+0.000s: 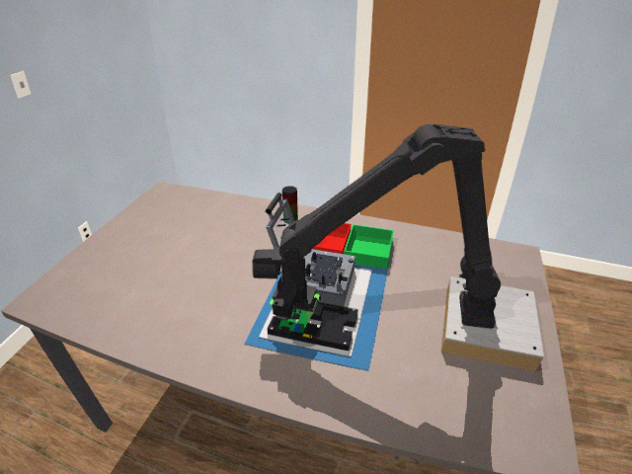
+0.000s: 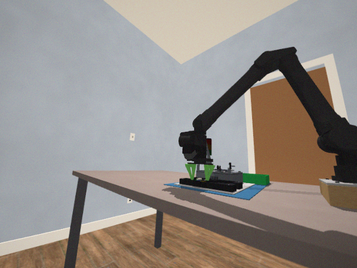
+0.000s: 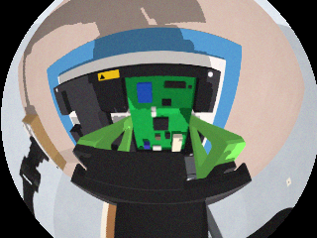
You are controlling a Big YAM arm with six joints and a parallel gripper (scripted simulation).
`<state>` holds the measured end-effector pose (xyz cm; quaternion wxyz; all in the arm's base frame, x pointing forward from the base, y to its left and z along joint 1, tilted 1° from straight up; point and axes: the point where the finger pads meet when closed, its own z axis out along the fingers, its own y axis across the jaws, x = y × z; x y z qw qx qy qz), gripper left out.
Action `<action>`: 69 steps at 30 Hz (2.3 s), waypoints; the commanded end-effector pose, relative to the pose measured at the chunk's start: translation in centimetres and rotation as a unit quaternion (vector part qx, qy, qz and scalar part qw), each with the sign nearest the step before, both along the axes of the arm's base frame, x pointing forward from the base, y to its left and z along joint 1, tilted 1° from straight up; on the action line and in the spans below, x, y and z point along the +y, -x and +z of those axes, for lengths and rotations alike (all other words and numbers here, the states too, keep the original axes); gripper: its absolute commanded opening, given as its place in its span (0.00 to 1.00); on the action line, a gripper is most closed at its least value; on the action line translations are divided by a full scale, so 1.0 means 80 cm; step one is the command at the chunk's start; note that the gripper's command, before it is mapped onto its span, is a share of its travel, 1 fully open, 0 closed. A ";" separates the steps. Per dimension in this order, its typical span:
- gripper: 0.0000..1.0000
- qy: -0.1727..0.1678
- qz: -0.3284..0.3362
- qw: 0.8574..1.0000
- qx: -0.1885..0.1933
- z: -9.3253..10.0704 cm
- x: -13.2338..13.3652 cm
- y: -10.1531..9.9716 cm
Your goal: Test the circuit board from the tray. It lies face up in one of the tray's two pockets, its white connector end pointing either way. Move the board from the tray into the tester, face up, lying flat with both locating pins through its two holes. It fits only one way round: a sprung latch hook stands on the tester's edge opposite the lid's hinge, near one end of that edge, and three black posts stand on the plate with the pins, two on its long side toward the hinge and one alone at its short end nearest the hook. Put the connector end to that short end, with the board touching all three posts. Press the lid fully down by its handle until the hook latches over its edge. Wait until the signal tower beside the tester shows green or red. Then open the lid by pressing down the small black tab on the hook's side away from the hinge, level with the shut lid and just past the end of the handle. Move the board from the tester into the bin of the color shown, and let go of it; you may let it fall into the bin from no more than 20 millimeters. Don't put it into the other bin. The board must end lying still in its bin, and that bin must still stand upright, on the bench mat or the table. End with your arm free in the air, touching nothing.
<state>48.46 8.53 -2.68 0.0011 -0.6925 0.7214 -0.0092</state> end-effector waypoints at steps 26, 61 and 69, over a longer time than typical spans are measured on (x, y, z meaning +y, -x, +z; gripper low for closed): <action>0.72 -0.001 -0.003 1.000 -0.009 0.013 -0.007 -0.008; 0.72 -0.005 -0.003 0.999 -0.032 0.046 -0.002 -0.032; 0.72 -0.006 -0.003 0.999 -0.034 0.063 -0.001 -0.032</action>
